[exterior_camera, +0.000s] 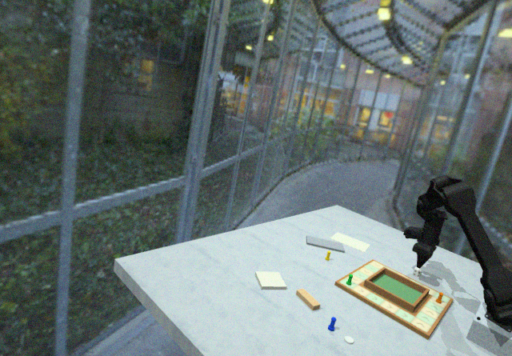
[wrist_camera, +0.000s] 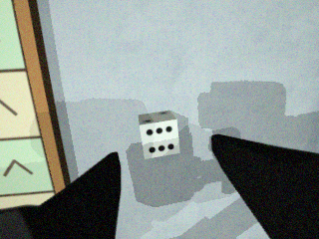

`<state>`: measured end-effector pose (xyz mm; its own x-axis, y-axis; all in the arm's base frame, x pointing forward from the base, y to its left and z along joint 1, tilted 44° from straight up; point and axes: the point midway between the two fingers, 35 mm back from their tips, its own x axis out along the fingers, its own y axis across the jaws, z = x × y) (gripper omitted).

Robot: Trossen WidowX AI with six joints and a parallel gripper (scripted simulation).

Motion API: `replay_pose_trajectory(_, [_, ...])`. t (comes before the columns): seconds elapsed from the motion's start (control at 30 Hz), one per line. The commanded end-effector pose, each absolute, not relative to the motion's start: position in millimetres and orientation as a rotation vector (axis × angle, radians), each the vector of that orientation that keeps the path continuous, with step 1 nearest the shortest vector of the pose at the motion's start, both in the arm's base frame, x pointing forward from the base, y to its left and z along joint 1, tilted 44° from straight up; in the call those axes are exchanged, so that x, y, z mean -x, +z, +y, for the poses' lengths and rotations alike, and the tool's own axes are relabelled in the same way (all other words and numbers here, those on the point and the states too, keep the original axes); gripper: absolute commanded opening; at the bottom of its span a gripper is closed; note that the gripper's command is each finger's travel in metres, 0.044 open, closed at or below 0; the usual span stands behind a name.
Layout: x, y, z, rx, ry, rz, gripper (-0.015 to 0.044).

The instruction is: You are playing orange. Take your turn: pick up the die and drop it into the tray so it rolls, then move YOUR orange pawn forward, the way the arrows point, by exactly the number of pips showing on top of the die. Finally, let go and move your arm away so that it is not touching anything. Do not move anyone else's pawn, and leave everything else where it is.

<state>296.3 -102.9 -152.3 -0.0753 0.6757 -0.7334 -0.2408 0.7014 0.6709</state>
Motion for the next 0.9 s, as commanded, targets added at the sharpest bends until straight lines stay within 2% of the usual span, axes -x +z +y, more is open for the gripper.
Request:
replay_pose_trajectory(0.0, [-294.2, -155.8, -98.4, -0.391, 0.787, 1.464, 0.0275])
replay_pose_trajectory(0.63, [-292.7, -176.2, -78.9, -0.392, 0.789, 1.463, 0.0275])
replay_pose_trajectory(0.83, [-292.7, -176.2, -78.9, -0.392, 0.789, 1.463, 0.0117])
replay_pose_trajectory(0.87, [-292.7, -176.2, -78.9, -0.392, 0.789, 1.463, 0.0111])
